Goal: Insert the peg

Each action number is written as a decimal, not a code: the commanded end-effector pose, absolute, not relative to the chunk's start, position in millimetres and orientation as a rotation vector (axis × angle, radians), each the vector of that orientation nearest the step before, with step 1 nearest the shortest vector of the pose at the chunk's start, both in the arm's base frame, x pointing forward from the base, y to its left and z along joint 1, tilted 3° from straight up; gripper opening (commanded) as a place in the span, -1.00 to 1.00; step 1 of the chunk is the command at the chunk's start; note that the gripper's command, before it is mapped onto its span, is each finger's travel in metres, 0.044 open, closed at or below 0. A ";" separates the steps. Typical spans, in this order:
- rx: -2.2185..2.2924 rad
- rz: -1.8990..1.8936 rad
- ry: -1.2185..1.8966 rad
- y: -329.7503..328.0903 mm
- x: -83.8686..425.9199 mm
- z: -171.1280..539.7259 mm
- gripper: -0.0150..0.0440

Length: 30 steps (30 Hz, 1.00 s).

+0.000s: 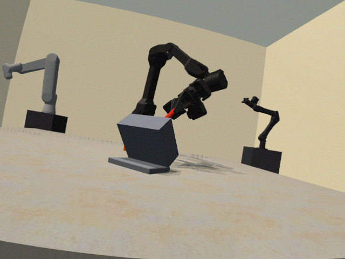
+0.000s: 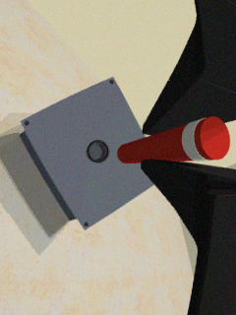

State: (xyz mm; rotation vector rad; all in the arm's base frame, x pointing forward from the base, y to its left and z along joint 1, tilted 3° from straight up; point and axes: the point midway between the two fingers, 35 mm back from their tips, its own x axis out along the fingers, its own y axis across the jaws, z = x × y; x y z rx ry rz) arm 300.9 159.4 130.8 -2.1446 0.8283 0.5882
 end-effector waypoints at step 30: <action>-2.211 0.561 0.788 151.5 327.1 103.9 -0.49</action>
